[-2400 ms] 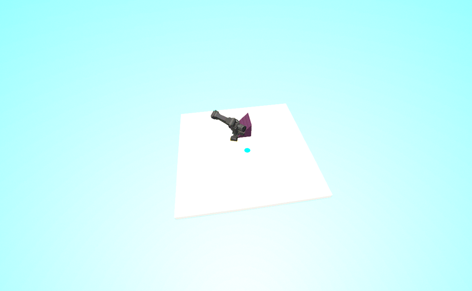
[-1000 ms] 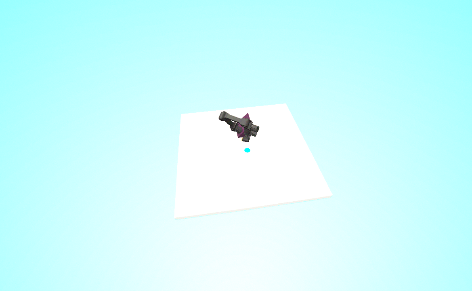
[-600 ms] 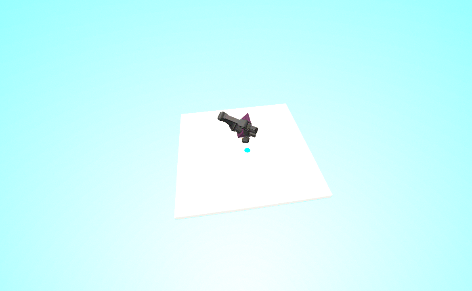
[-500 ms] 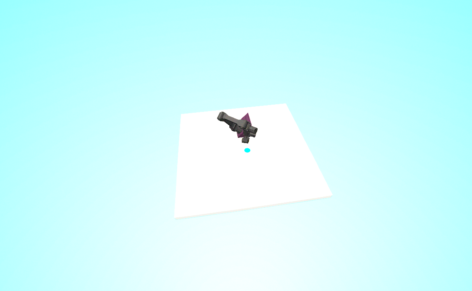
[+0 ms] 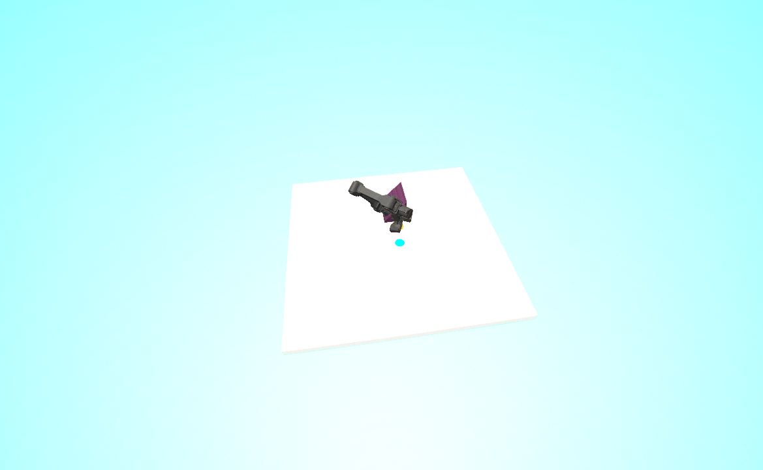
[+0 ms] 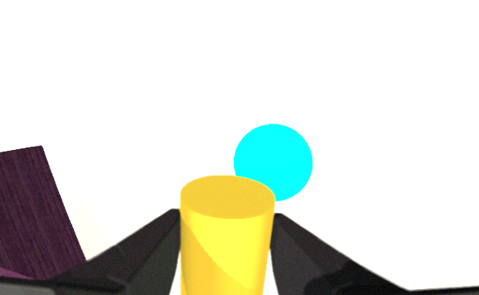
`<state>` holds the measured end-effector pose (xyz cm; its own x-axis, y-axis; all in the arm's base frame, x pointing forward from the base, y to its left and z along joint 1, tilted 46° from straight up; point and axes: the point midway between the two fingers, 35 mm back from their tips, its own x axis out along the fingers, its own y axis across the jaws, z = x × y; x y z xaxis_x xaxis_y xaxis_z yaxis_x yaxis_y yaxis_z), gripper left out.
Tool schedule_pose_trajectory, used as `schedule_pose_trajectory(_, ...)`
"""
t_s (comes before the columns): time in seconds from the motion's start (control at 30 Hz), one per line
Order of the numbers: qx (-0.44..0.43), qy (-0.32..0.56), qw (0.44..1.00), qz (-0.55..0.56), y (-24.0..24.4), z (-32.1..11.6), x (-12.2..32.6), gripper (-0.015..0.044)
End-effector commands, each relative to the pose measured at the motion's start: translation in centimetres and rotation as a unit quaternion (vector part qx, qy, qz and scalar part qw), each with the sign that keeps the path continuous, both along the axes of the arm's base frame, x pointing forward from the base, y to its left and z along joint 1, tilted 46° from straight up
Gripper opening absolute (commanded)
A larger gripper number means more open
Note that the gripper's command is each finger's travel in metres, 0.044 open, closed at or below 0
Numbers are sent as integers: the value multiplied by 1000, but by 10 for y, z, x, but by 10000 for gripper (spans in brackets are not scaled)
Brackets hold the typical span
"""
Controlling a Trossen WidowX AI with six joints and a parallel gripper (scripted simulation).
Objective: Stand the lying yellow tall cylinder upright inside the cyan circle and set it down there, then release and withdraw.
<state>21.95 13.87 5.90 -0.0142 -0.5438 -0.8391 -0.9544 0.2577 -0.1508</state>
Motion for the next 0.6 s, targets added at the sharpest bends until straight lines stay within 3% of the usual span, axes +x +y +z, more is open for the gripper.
schedule_pose_trajectory(0.0,20,3,1000,-3,-1,1,-1,105)
schedule_pose_trajectory(0.57,80,17,997,-14,-5,-3,-4,105)
